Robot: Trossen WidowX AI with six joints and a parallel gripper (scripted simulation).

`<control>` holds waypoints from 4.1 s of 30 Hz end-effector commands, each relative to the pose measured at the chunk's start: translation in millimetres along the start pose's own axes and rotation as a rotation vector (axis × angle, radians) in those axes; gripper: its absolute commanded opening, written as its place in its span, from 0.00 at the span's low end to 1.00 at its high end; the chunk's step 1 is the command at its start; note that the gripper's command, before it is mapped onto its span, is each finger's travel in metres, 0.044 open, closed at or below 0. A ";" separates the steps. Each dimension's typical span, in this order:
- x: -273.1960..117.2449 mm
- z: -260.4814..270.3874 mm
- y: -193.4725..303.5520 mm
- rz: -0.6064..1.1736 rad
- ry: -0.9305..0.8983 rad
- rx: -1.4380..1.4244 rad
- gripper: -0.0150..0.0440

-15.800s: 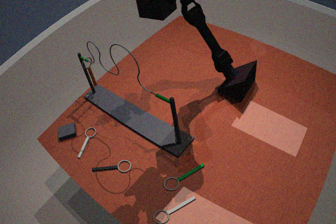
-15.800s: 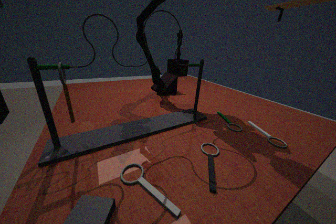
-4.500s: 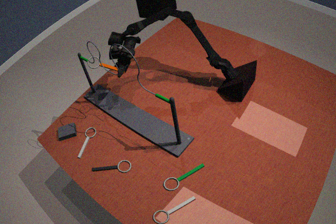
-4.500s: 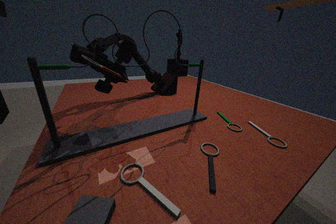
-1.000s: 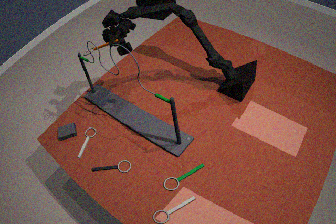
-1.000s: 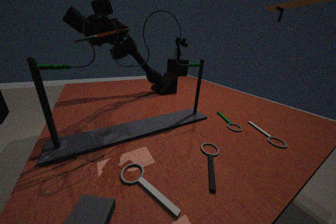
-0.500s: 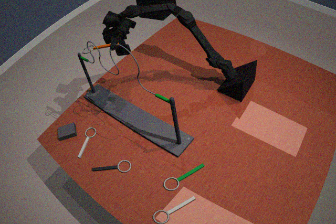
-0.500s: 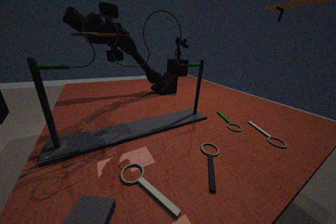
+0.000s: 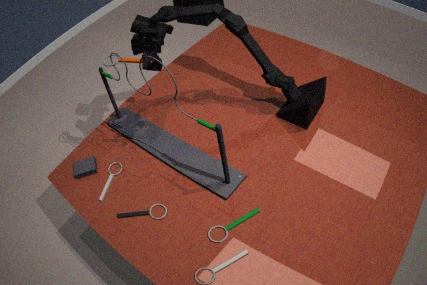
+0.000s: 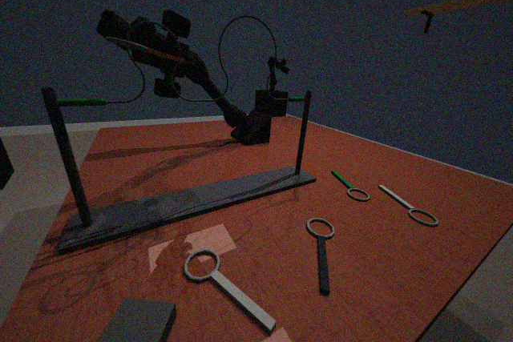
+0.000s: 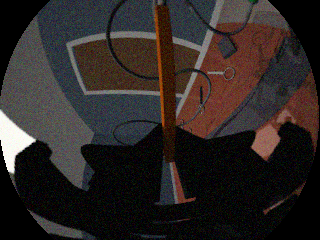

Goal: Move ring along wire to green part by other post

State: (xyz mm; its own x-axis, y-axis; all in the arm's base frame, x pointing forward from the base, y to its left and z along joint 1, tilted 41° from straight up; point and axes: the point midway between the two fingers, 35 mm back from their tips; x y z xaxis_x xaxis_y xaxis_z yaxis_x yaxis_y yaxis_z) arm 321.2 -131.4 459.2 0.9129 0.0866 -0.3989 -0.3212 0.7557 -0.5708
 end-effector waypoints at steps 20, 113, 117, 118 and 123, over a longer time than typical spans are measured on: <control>-3.1 -29.0 -14.5 -0.087 0.251 -0.444 0.00; -63.0 -12.1 -118.2 -0.494 1.249 -2.294 0.00; -64.8 -6.1 -119.6 -0.510 1.289 -2.374 0.00; -65.2 -4.6 -119.8 -0.514 1.299 -2.394 0.00; -67.1 3.1 -120.6 -0.533 1.348 -2.494 0.00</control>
State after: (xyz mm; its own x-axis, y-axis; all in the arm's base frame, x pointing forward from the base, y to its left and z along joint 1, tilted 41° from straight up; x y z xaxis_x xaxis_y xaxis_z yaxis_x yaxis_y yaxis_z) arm 298.8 -229.7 553.2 0.7734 -0.4934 0.3981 -0.6131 -0.7419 0.2715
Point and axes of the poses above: the point midway between the two fingers, 35 mm back from their tips, its own x axis out along the fingers, its own z axis across the jaws, y = z × x, and after that the axes turned 12 degrees about x, right-handed
